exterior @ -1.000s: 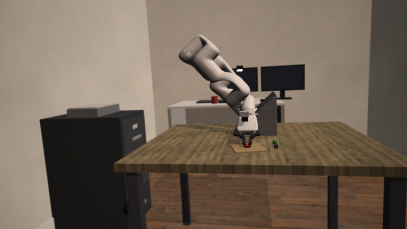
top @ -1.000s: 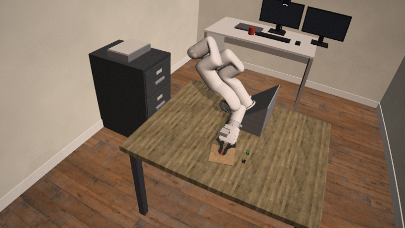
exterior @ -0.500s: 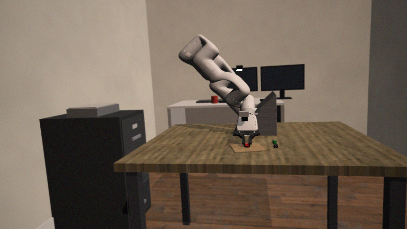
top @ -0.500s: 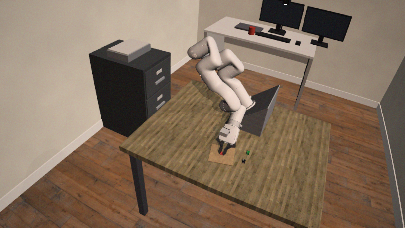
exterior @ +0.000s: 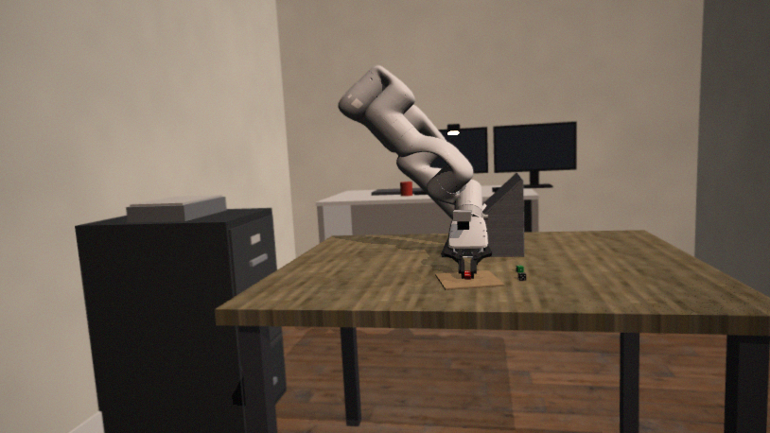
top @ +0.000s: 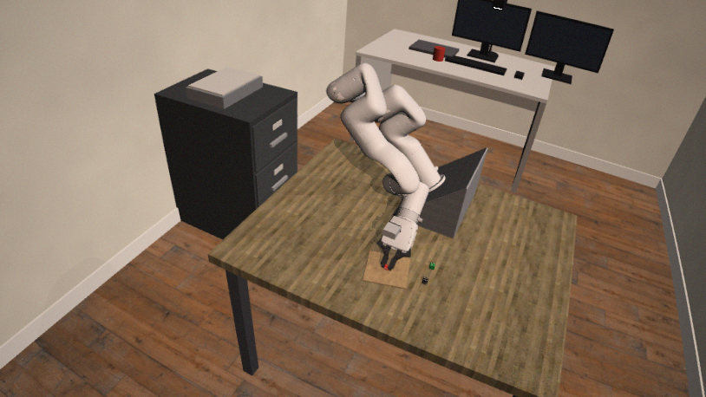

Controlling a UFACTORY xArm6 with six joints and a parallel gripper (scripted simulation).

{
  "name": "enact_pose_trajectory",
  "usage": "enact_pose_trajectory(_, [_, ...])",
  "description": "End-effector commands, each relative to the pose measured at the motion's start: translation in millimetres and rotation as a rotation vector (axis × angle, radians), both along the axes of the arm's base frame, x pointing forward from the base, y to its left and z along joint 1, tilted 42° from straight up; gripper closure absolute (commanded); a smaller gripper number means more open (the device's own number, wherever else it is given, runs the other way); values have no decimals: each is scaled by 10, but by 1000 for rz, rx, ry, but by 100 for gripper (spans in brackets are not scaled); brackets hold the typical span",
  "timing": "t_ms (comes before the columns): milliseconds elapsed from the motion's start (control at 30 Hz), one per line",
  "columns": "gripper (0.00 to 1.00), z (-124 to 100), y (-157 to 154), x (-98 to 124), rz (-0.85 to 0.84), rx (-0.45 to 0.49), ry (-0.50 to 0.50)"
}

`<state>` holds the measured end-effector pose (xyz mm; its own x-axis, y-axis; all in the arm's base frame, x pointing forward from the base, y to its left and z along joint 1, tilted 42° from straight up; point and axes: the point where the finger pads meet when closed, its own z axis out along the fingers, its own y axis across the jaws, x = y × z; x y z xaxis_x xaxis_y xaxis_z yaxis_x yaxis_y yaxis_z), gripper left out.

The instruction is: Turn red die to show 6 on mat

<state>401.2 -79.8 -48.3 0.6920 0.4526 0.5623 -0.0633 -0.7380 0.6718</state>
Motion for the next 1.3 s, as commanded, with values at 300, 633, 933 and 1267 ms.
enact_pose_trajectory(300, [81, 6, 6, 9, 1, 0, -2])
enact_pose_trajectory(633, [69, 6, 6, 9, 1, 0, -2])
enact_pose_trajectory(933, [69, 6, 6, 9, 1, 0, -2])
enact_pose_trajectory(1267, [69, 6, 6, 9, 1, 0, -2])
